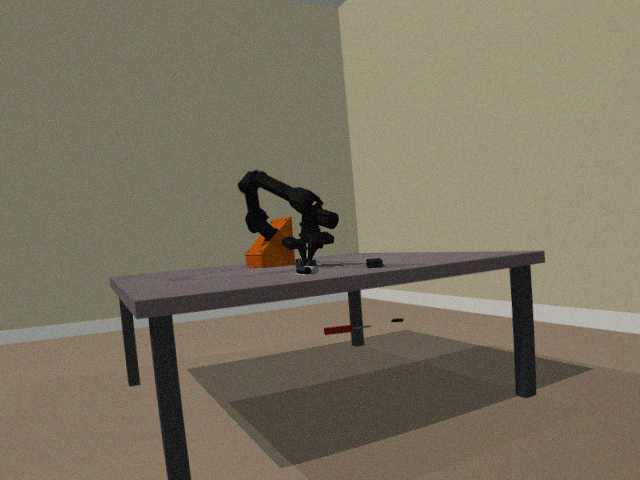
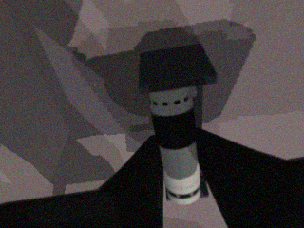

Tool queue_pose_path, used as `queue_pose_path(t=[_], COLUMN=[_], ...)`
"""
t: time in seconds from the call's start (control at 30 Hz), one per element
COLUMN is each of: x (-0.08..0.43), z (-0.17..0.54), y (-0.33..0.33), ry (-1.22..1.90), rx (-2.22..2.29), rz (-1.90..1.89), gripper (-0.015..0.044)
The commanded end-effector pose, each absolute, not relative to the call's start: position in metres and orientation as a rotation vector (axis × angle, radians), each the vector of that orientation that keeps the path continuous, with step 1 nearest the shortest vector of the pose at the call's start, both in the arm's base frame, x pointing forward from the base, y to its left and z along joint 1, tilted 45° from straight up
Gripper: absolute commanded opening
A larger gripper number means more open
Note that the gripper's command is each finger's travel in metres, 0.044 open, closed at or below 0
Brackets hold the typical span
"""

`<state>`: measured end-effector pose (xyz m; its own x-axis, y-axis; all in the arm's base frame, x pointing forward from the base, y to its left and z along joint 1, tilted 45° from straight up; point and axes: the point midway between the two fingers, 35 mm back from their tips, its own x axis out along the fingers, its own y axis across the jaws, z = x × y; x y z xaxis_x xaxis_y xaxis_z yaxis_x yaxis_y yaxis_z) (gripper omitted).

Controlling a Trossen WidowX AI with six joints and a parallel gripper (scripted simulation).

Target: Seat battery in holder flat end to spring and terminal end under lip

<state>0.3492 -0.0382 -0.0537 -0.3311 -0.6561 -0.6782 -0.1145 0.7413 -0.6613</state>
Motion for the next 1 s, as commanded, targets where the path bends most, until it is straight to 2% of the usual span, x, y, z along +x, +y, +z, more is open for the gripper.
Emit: queue_pose_path(t=[0.0,0.97], x=[0.3536,0.3498], z=[-0.0575,-0.0595], y=[-0.0389,-0.0417], ry=[1.820,1.723], rx=[-0.599,-0.615], rz=[-0.612,-0.554], gripper=[0.0064,0.0064])
